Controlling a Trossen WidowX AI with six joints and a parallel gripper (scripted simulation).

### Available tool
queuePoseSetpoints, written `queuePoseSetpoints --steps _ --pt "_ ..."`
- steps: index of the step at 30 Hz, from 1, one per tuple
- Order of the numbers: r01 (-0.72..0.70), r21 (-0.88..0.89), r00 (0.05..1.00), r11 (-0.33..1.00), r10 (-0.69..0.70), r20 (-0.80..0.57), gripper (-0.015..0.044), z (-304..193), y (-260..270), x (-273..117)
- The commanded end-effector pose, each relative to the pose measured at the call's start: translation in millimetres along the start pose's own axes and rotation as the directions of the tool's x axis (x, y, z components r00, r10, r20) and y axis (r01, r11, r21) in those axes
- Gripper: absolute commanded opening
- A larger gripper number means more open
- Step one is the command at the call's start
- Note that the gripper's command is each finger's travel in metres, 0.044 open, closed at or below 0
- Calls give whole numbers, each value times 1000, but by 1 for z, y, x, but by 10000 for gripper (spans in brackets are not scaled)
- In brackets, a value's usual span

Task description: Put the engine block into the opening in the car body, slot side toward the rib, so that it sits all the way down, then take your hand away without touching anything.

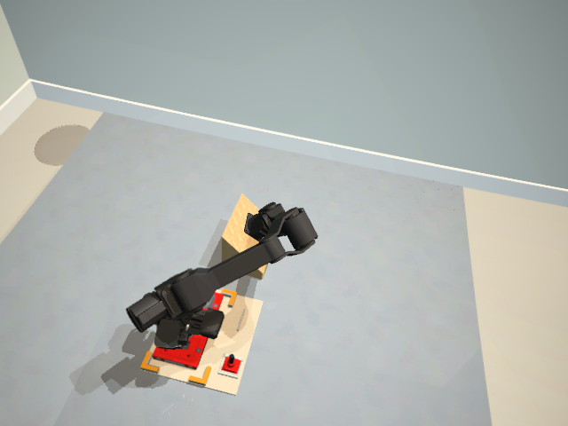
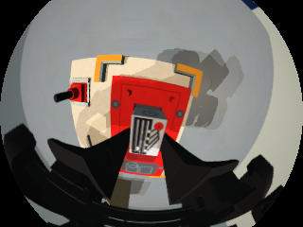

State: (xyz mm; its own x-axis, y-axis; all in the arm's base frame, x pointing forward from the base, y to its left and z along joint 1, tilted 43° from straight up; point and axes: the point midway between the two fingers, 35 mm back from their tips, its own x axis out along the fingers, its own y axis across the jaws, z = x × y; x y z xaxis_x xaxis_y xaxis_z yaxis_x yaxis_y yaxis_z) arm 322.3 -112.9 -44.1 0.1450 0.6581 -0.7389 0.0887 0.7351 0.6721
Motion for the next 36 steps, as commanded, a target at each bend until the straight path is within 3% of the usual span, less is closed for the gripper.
queuePoseSetpoints --steps 1,36 --pt "-3 3 1000 1000 3 4 159 1 0 1" --pt "-3 3 1000 1000 3 4 159 0 1 10"
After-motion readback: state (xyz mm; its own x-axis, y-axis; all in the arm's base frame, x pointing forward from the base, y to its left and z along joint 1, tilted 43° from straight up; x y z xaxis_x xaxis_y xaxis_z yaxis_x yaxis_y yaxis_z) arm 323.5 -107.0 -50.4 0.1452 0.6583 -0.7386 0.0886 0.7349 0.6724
